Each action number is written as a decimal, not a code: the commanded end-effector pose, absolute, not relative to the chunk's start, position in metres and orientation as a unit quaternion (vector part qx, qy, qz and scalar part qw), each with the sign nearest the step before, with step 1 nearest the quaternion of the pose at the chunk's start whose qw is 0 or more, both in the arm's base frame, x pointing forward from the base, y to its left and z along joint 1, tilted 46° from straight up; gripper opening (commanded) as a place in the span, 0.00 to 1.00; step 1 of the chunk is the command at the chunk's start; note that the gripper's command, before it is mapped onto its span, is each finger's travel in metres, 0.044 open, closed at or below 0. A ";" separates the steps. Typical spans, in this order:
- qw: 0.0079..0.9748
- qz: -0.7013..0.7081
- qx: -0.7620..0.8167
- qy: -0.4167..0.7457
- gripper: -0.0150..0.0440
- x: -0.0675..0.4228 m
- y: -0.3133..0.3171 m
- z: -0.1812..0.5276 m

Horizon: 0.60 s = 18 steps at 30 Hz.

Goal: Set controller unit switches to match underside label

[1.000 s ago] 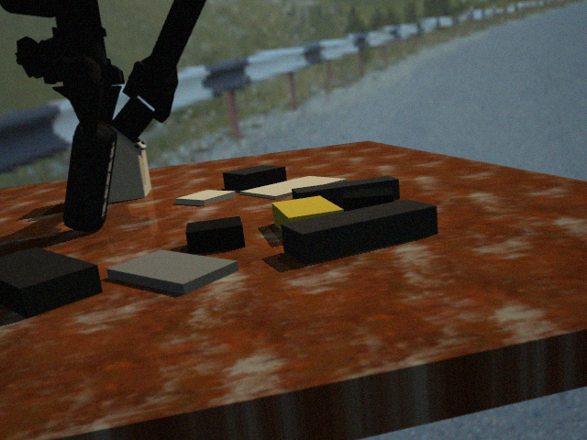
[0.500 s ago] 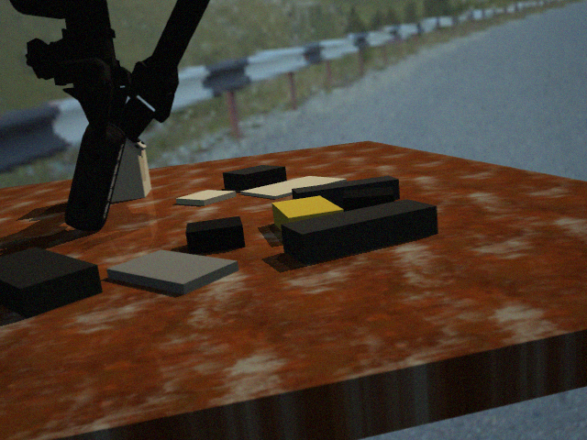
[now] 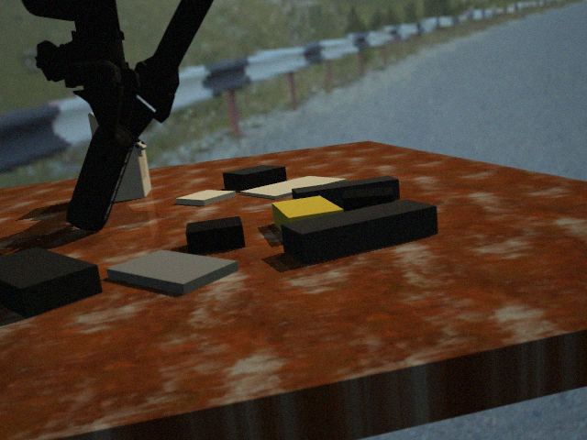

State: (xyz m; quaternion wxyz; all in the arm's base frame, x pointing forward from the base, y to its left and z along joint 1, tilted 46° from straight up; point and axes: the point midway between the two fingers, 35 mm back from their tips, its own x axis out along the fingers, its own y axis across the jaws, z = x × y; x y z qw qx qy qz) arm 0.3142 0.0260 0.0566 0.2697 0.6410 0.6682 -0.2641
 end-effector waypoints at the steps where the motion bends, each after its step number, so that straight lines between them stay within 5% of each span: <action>1: 0.268 -0.264 0.639 0.671 0.83 0.312 0.032 0.056; 18: 0.268 -0.263 0.639 0.671 0.83 0.312 0.045 0.061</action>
